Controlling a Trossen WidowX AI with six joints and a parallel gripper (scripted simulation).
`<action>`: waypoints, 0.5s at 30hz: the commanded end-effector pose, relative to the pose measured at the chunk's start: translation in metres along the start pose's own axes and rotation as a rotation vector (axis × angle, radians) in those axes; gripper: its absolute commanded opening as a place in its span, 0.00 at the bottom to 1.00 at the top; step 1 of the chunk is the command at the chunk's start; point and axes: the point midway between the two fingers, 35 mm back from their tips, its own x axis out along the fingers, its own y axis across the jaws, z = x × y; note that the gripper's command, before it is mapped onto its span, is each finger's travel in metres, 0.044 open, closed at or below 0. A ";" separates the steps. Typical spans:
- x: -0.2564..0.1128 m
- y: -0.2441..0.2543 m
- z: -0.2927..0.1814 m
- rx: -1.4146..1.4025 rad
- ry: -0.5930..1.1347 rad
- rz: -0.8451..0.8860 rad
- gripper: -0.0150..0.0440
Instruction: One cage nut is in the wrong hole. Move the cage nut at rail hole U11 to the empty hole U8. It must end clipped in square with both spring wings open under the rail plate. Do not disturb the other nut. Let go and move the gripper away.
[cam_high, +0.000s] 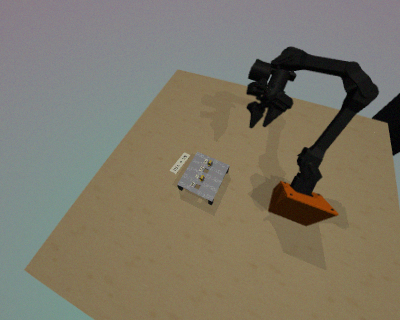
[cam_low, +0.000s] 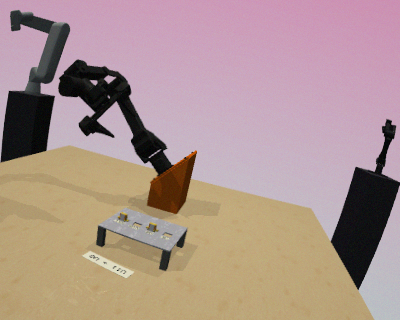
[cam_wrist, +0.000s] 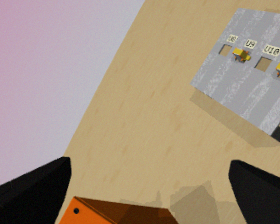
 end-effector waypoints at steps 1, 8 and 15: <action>0.001 -0.001 0.000 -0.004 0.004 -0.003 0.98; 0.040 -0.030 0.023 -0.227 0.219 -0.141 1.00; 0.099 -0.072 0.052 -0.541 0.594 -0.353 1.00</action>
